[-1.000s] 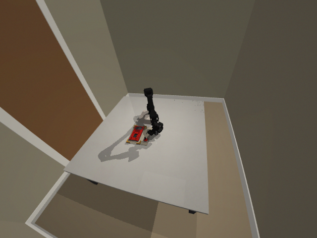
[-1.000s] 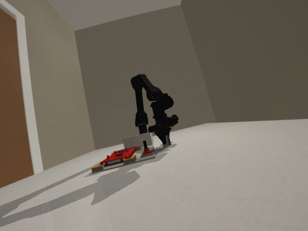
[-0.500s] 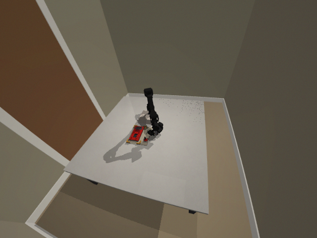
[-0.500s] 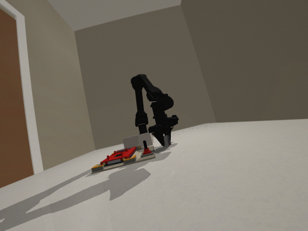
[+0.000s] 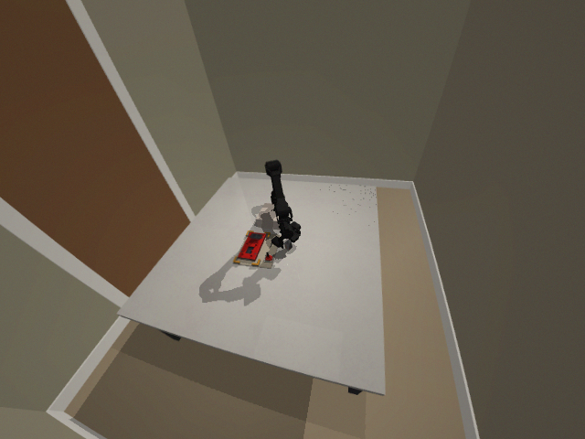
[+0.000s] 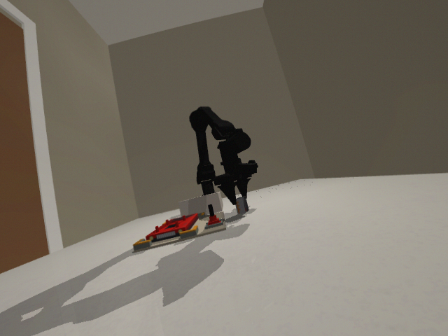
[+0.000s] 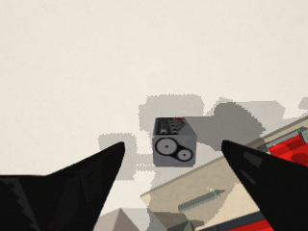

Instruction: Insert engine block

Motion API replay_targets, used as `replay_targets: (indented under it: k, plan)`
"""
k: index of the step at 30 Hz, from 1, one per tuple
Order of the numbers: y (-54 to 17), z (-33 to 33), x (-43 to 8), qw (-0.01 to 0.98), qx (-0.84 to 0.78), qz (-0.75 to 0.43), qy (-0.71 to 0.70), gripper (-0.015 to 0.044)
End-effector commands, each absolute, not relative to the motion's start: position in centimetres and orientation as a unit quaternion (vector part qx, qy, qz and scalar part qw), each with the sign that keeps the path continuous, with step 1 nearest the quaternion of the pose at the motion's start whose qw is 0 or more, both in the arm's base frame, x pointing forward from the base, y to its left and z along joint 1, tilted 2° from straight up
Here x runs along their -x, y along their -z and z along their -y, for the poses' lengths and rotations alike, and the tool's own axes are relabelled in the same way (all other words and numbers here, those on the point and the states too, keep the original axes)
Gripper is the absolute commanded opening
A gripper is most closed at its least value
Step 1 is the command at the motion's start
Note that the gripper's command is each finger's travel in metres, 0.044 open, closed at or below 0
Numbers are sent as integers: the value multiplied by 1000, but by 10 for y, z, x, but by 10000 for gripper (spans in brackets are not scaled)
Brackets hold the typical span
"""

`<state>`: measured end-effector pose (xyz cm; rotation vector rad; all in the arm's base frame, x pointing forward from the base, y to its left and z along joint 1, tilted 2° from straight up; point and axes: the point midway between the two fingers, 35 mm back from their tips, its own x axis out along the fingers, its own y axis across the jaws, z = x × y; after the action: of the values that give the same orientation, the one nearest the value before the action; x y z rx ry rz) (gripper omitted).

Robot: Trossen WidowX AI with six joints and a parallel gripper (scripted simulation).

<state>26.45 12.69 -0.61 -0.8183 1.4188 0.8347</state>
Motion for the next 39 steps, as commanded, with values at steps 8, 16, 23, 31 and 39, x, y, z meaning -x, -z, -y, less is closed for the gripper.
replay_targets:
  k: [8,16,23,31,39]
  plan:
    - [-10,-128,-267,610,354,-610,-361,440]
    - [-10,-128,-267,610,354,-610,-361,440]
    - [-38,-127,-268,610,351,-612,-361,440]
    - [-23,-127,-266,610,351,-612,-361,440]
    - [-14,-128,-267,610,351,-612,-361,440]
